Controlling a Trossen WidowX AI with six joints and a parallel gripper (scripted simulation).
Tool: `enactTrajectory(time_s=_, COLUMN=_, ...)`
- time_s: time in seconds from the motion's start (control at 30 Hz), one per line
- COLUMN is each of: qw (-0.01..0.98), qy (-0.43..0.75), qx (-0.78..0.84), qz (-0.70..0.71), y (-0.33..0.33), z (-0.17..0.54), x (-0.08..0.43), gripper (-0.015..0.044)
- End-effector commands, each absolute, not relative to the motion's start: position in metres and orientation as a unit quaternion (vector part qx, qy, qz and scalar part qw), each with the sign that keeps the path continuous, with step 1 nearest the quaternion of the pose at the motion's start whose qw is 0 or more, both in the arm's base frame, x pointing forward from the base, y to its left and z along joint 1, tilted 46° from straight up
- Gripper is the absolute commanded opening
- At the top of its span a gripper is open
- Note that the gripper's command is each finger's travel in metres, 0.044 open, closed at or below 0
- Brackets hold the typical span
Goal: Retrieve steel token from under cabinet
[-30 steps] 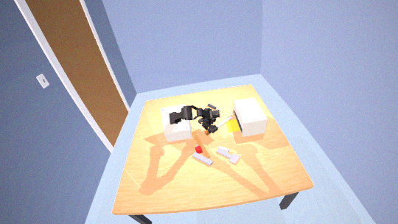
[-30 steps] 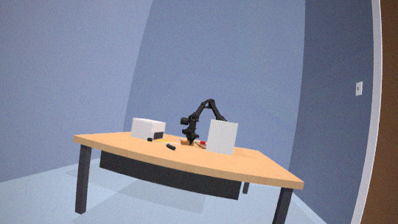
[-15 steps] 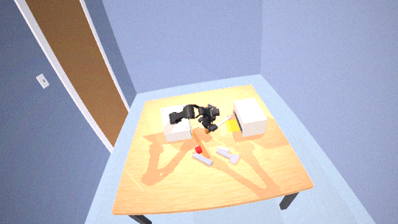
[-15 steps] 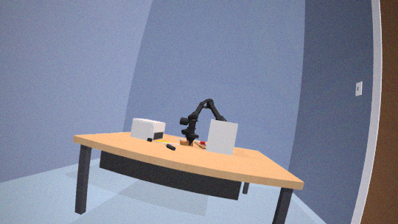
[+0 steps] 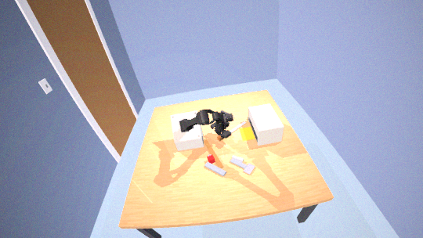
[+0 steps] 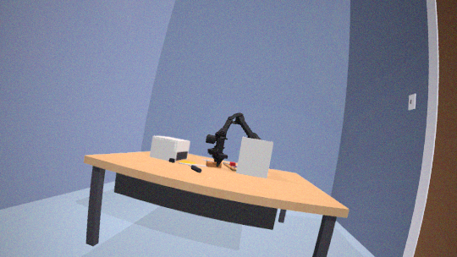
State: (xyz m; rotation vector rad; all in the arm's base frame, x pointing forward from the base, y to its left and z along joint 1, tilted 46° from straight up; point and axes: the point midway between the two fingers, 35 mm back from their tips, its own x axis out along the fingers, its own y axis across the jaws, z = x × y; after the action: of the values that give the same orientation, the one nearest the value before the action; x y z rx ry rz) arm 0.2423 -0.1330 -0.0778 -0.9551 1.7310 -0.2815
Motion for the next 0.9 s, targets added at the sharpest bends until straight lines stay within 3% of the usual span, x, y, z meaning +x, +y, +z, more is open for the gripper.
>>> enactTrajectory(time_s=0.0, qw=0.543, qy=0.727, qx=-0.404, qz=-0.117, y=-0.128, z=-0.081, x=0.246, gripper=0.0000)
enactTrajectory(time_s=0.87, qw=0.544, qy=0.727, qx=-0.403, qz=-0.117, y=-0.109, z=-0.101, x=0.249, gripper=0.0000)
